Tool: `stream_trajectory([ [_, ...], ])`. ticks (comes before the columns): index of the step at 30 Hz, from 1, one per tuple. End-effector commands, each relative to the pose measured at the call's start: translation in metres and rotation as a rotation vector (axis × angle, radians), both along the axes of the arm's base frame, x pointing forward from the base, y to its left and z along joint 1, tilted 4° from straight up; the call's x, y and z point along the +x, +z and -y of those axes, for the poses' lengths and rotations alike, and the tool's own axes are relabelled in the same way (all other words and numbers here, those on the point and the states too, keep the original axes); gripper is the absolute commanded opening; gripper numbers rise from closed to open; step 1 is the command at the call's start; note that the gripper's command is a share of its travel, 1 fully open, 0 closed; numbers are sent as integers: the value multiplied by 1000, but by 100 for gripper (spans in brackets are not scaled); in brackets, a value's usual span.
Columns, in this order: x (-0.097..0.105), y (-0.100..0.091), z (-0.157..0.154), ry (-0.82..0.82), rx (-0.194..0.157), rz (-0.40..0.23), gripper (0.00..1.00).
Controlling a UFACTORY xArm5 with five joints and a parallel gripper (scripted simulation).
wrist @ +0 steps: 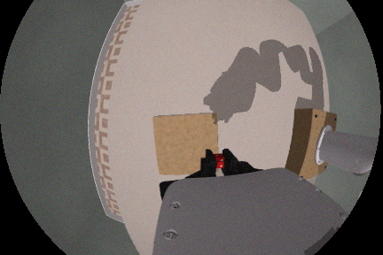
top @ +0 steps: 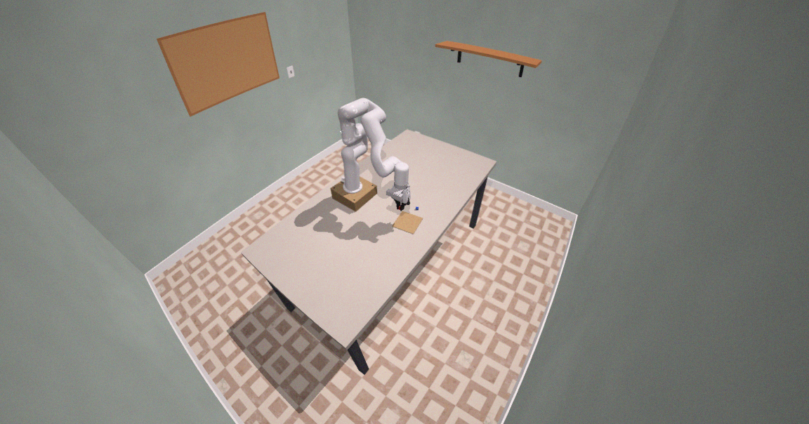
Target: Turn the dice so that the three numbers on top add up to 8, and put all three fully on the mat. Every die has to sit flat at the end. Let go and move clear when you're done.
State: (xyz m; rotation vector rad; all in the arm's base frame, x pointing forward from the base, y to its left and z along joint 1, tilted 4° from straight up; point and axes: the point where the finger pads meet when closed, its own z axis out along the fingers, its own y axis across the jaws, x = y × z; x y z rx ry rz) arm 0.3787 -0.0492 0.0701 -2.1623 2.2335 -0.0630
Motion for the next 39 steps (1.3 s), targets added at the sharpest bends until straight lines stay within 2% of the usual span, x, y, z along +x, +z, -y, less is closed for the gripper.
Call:
stream_trajectory([
  [1,-4,4,-14,-56,4,18,11],
  [13,-4,3,-14,-56,4,18,11],
  [20,-3,-4,-14,-57,4,18,11],
  [25,-2,-21,-15,-56,4,18,11],
  [35,2,-69,-16,-56,4,19,11],
  [39,2,-76,-16,-56,4,19,11],
])
